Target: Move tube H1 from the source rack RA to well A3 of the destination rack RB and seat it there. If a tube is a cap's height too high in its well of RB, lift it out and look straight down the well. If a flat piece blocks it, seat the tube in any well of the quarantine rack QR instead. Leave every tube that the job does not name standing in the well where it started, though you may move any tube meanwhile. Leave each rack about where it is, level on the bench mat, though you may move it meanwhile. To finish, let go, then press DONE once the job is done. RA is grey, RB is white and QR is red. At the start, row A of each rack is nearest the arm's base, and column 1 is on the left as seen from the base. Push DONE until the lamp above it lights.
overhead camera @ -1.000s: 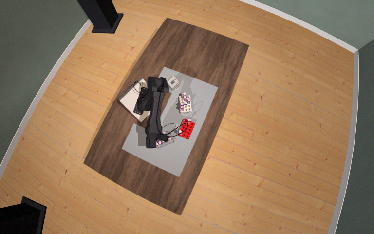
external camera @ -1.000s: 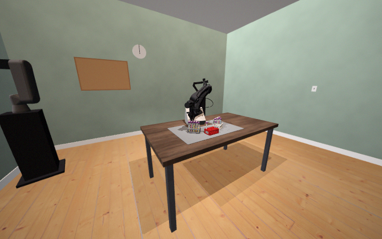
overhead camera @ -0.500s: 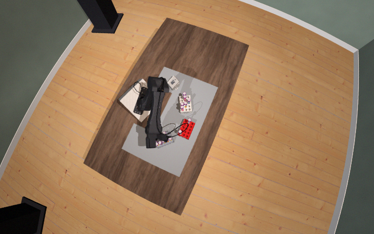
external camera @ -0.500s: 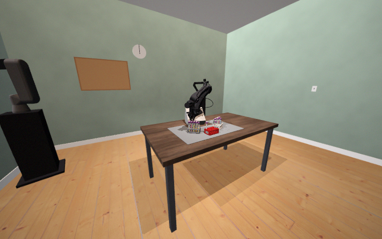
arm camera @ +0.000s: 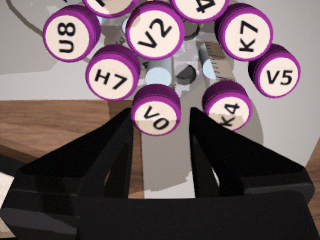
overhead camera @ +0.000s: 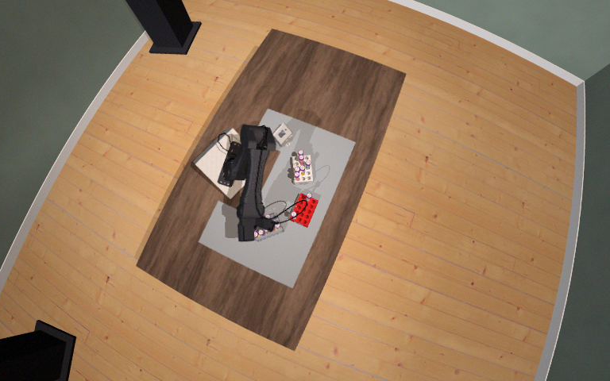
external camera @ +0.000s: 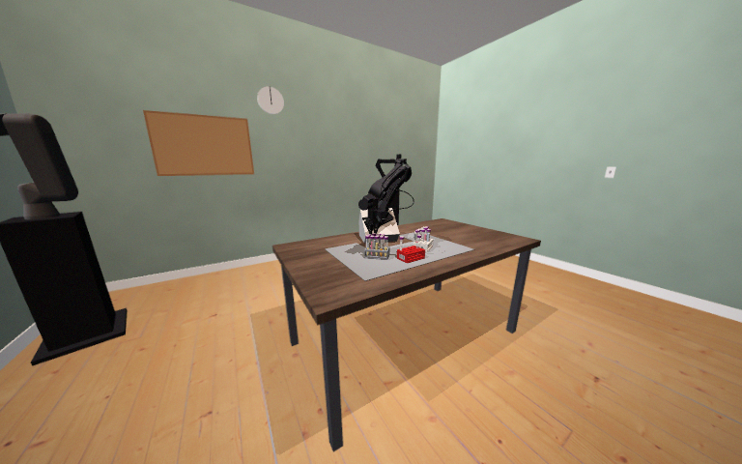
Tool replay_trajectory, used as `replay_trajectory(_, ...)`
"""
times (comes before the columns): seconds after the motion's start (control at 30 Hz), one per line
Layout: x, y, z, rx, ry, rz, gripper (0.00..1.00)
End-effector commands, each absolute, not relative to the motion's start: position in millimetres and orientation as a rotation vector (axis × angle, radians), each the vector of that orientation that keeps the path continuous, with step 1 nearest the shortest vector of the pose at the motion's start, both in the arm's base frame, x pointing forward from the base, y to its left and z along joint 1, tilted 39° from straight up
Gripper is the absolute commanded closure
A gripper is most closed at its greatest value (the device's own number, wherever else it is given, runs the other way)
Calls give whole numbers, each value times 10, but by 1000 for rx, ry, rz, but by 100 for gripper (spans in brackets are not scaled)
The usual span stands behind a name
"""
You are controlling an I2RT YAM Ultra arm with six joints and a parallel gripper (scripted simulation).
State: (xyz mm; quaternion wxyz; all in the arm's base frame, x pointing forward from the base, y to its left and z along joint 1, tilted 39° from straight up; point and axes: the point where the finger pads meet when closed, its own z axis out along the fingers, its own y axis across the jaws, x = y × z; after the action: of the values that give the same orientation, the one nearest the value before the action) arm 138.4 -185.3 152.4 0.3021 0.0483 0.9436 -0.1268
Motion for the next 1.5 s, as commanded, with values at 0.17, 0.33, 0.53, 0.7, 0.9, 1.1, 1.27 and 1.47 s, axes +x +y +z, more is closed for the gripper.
replay_trajectory(0.17,1315,-1850,1765,121,2476,-388,70)
replay_trajectory(0.33,1277,-1813,1827,121,2476,-388,70)
replay_trajectory(0.53,1197,-1724,1940,121,2478,-389,70)
replay_trajectory(0.7,1121,-1665,2032,121,2479,-390,70)
replay_trajectory(0.9,1060,-1617,2105,121,2481,-390,70)
replay_trajectory(1.1,1002,-1622,2145,136,2490,-346,70)
replay_trajectory(1.27,1116,-1391,2104,256,2485,-301,70)
replay_trajectory(1.47,1282,-1261,2276,396,2420,-309,70)
